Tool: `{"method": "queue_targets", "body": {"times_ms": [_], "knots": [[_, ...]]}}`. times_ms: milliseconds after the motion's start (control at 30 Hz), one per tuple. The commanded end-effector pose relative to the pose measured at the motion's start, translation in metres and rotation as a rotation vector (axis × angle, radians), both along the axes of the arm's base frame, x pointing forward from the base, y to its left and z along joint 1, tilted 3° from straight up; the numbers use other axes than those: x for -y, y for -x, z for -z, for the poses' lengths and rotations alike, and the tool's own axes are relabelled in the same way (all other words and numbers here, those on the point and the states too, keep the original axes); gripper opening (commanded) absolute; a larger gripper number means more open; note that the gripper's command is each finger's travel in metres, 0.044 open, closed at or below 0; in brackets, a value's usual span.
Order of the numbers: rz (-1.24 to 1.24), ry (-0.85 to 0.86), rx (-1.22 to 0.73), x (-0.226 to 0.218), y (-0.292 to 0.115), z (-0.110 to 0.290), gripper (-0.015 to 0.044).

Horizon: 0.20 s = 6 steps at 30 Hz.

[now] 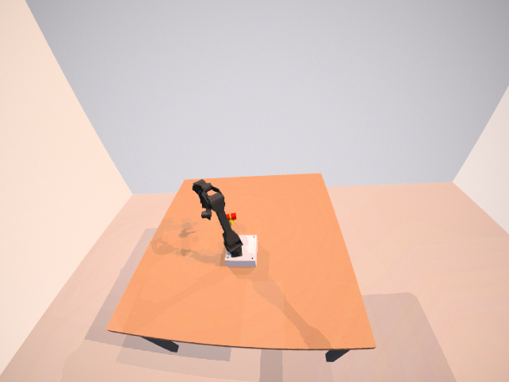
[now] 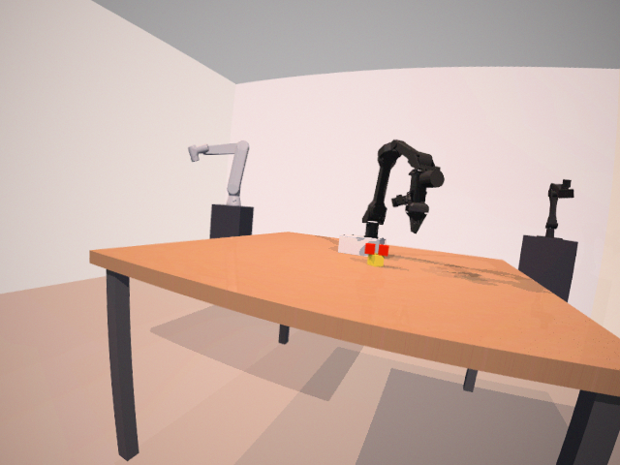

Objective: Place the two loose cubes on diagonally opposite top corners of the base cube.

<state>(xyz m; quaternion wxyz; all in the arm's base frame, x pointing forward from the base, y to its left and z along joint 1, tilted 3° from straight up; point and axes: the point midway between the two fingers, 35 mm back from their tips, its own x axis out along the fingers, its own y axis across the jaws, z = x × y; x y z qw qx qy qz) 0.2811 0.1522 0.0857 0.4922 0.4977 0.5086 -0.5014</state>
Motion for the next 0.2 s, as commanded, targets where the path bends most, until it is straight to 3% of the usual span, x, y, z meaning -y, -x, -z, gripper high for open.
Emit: {"method": "queue_targets", "body": {"times_ms": [0,167], "knots": [[0.005,0.000,-0.003,-0.0016,0.0011,0.0001,0.0400],[0.005,0.000,-0.003,-0.0016,0.0011,0.0001,0.0400]]}}
